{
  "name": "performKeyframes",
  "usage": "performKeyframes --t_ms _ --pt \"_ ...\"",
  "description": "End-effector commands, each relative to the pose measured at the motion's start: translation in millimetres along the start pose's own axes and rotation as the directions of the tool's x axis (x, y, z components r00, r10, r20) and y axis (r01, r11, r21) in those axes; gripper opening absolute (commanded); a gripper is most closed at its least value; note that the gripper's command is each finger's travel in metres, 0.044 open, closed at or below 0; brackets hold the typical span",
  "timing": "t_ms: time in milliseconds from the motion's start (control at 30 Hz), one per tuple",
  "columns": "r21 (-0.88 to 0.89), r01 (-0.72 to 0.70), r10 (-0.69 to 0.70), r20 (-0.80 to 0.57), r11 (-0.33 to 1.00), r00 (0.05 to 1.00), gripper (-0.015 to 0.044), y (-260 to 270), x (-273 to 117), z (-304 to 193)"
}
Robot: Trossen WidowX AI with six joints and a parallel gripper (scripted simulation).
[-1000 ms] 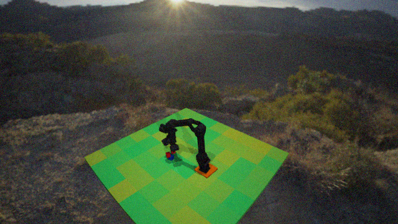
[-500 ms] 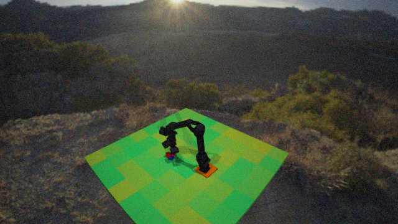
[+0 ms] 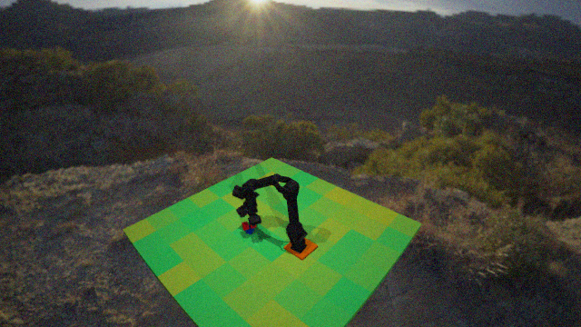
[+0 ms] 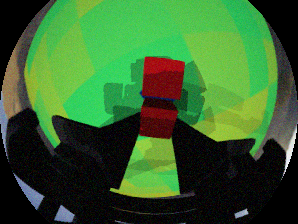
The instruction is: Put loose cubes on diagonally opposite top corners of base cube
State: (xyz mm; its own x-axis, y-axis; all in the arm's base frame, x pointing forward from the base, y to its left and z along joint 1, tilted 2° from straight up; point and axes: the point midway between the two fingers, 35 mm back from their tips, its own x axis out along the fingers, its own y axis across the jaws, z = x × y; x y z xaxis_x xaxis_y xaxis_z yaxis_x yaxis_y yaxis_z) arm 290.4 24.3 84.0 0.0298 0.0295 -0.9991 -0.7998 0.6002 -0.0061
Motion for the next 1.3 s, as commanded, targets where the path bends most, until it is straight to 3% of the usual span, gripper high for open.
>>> performKeyframes --t_ms 0,233,367,1267 --pt "0.004 -0.002 0.002 0.006 1.0 1.0 0.0105 0 0 1" --pt "0.004 -0.002 0.002 0.006 1.0 1.0 0.0105 0 0 1" --pt "0.004 -0.002 0.002 0.006 1.0 1.0 0.0205 0 0 1" --pt "0.0 0.0 0.0 0.0 1.0 1.0 0.0205 0 -33 0"
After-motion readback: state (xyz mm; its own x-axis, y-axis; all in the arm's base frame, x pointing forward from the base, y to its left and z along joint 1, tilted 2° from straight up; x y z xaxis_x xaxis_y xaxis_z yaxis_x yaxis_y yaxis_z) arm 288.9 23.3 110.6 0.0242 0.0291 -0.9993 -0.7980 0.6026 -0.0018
